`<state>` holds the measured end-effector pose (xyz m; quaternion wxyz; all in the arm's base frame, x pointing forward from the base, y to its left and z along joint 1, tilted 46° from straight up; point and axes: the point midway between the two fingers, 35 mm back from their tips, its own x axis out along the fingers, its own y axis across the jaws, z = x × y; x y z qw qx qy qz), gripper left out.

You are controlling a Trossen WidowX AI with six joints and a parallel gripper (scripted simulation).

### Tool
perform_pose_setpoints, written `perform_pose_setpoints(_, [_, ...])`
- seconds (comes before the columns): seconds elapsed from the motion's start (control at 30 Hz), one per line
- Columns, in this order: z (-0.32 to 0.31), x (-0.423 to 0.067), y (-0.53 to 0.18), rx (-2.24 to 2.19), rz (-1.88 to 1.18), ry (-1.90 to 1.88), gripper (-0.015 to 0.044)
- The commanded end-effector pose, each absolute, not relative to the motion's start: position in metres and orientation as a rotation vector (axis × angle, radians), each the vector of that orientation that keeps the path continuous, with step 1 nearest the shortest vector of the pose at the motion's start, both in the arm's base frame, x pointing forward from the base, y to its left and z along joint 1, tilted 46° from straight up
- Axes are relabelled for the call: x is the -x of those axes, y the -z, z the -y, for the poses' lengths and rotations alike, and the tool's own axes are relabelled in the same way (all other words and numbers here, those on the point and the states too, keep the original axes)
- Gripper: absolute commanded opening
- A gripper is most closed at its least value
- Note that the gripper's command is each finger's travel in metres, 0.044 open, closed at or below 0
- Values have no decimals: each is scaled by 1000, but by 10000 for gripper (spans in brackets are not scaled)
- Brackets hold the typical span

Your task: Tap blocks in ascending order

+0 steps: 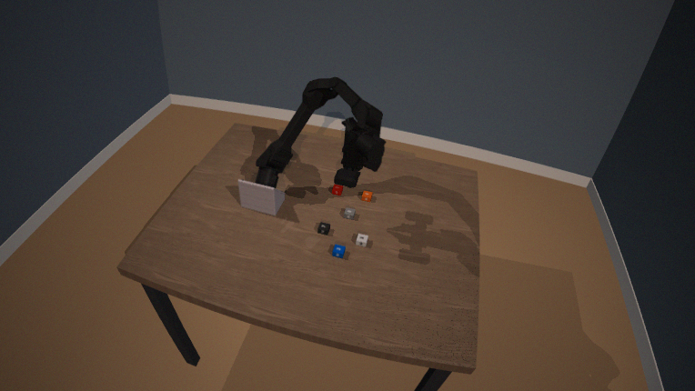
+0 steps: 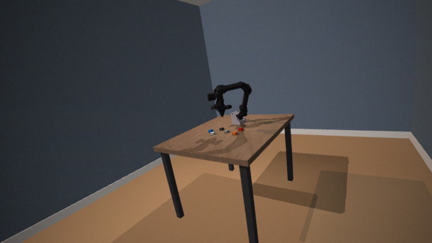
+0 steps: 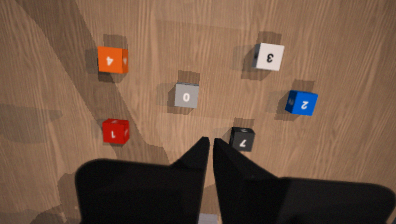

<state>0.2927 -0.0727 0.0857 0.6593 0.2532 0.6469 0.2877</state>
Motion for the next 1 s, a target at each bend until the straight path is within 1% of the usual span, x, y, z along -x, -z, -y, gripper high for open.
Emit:
perform_pose_setpoints(0.0, [113, -303, -40, -573, -1470, -653, 20])
perform_pose_setpoints(0.2, [161, -302, 28, -575, -1467, -663, 20])
perform_pose_setpoints(0.4, [162, -302, 30, -575, -1467, -663, 20])
perform_pose_setpoints(0.47, [157, -303, 37, -575, -1466, -663, 20])
perform_pose_setpoints(0.67, [106, -301, 86, -577, -1465, -665, 20])
perform_pose_setpoints(0.97, [100, -301, 91, -577, -1465, -666, 20])
